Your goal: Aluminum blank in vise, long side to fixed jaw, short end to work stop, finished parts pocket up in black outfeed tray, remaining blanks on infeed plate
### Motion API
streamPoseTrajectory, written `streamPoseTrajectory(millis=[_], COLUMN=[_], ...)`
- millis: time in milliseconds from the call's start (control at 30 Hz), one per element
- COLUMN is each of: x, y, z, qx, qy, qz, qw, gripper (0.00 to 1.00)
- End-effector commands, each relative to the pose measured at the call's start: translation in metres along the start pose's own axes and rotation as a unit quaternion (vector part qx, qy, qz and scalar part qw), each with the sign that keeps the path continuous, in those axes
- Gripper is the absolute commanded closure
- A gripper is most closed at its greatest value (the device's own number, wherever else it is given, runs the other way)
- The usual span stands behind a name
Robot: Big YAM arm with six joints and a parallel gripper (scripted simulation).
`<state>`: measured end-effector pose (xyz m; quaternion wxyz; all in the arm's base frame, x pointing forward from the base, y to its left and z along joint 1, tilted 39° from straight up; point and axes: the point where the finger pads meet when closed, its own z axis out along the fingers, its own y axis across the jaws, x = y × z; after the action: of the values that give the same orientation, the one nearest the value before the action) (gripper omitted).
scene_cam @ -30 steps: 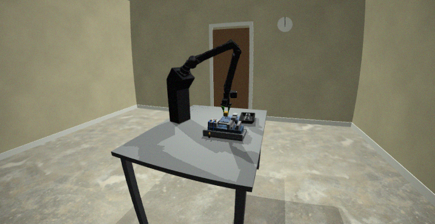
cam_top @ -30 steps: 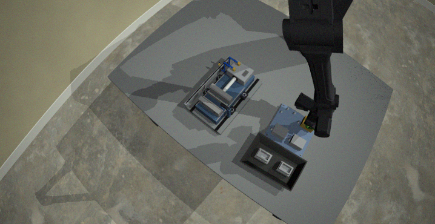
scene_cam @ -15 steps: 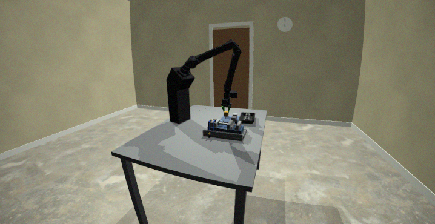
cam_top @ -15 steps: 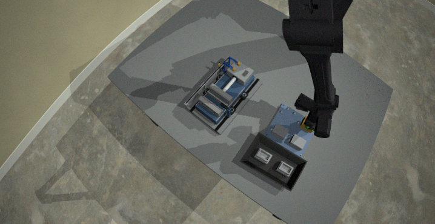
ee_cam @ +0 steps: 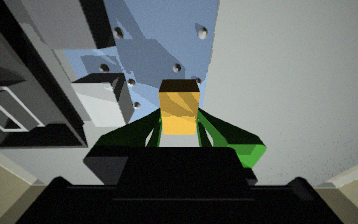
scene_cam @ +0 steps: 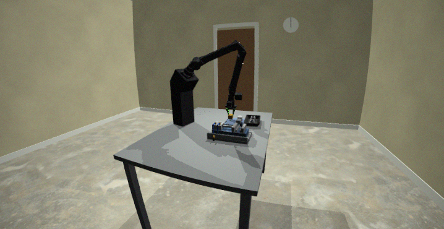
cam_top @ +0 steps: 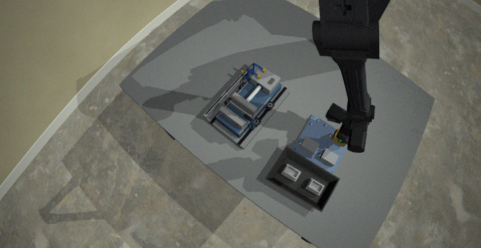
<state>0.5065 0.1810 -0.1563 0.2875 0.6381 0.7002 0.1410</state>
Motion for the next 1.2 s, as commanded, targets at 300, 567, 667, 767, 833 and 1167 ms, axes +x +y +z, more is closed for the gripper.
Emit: streamPoseTrajectory(millis=[300,567,667,767,833,1167], x=[0.0027,0.0023,0.0017,0.0012,0.0010,0.0006], y=[0.0233,0.0242,0.0230,0.0221,0.0219,0.0217], z=[-0.0166,-0.0167,-0.0168,-0.0168,-0.0169,-0.0169], qx=[-0.017,-0.018,-0.017,-0.016,-0.015,-0.015], qy=[0.008,0.008,0.007,0.007,0.007,0.007], qz=[0.009,0.009,0.009,0.008,0.008,0.008], qw=[1.000,1.000,1.000,1.000,1.000,1.000], gripper=[1.00,1.00,1.00,1.00,1.00,1.00])
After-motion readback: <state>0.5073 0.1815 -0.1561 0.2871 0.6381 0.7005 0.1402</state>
